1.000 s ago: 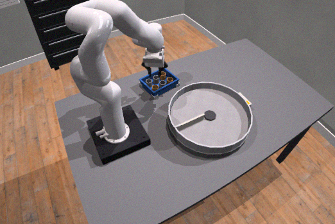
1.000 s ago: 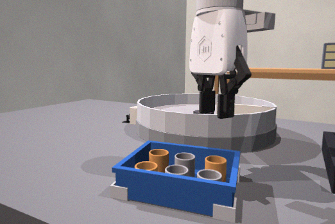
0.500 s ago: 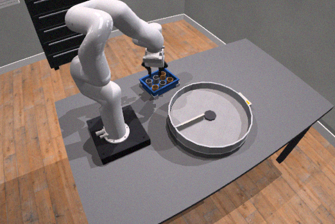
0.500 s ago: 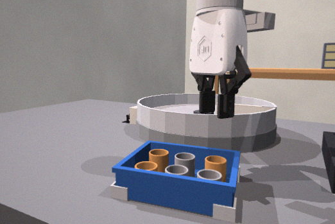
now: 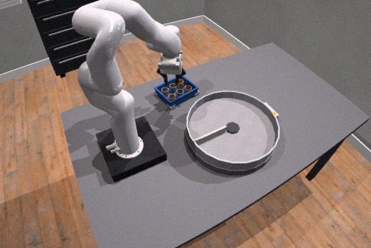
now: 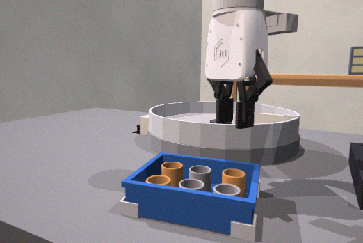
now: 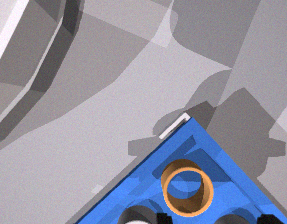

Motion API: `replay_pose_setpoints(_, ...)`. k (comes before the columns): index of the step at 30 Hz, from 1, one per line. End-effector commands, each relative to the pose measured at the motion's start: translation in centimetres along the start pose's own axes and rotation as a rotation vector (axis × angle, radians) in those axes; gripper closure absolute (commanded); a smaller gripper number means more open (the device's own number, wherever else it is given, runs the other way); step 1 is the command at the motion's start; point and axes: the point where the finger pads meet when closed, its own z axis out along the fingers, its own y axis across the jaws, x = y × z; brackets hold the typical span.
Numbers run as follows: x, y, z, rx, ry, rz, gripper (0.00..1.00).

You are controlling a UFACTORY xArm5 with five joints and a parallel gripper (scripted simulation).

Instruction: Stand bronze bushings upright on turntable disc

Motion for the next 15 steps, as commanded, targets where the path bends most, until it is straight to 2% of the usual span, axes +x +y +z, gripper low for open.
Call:
replay_pose_setpoints(1, -0.11, -0.04, -0.11, 0.001, -0.003, 0.0, 0.52)
replay_pose_setpoints(15, -0.11, -0.04, -0.11, 0.001, -0.003, 0.0, 0.52)
